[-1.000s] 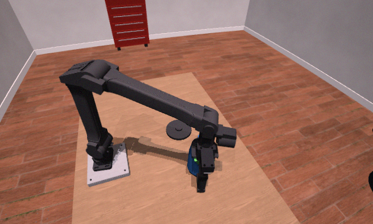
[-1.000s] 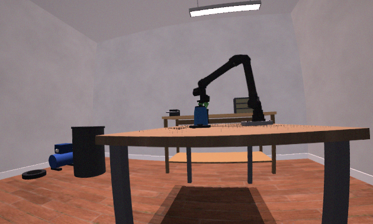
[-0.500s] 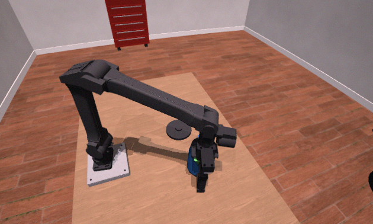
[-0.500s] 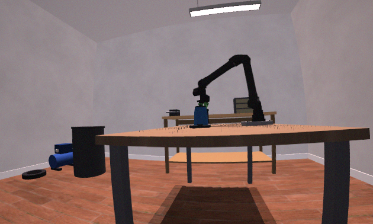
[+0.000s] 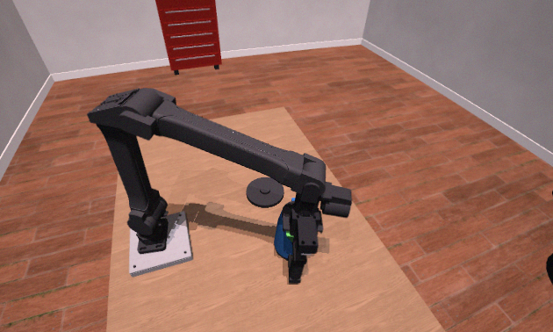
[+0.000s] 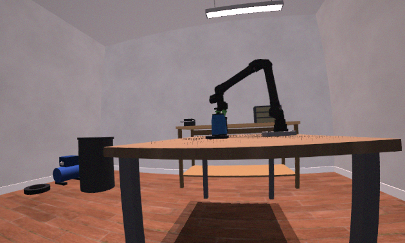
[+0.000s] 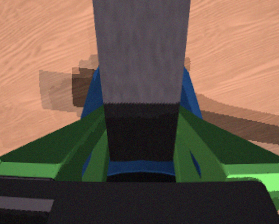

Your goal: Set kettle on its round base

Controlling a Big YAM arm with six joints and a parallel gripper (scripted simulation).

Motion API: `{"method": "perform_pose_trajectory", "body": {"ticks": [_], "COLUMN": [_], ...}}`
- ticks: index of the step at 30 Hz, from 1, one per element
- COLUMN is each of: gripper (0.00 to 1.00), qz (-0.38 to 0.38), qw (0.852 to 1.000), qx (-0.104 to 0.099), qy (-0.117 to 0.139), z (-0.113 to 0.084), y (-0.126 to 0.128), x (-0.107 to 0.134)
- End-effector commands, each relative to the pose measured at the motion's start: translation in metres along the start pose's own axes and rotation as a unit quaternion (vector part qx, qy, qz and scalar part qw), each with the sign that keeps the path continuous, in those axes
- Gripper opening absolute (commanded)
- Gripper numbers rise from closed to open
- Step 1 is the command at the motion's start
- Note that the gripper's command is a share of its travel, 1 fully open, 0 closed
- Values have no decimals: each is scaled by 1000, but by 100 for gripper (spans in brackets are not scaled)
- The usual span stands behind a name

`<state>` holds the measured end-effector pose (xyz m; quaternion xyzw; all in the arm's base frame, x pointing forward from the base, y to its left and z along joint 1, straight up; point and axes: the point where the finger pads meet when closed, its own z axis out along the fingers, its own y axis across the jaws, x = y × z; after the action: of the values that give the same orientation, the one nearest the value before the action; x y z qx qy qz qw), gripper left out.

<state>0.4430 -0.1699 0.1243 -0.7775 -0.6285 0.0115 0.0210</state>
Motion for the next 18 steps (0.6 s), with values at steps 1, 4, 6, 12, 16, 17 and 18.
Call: {"method": "perform_pose_trajectory", "body": {"ticks": [1,4,6,12,16,17,18], "gripper": [0,0,0,0,0,0,0], "qz": [-5,-5,-5,-5,-5,-5,-5], "qw": [998,998,998,998,998,998,998], "qx": [-58,-58,-59,-59,-59,-59,-59], "qy": [-9,-9,-9,-9,-9,-9,-9], "z": [-60,-65,-68,-72,-74,-75,-75], "y": [22,22,21,21,21,20,20], "x": [0,1,1,1,1,1,1]}}
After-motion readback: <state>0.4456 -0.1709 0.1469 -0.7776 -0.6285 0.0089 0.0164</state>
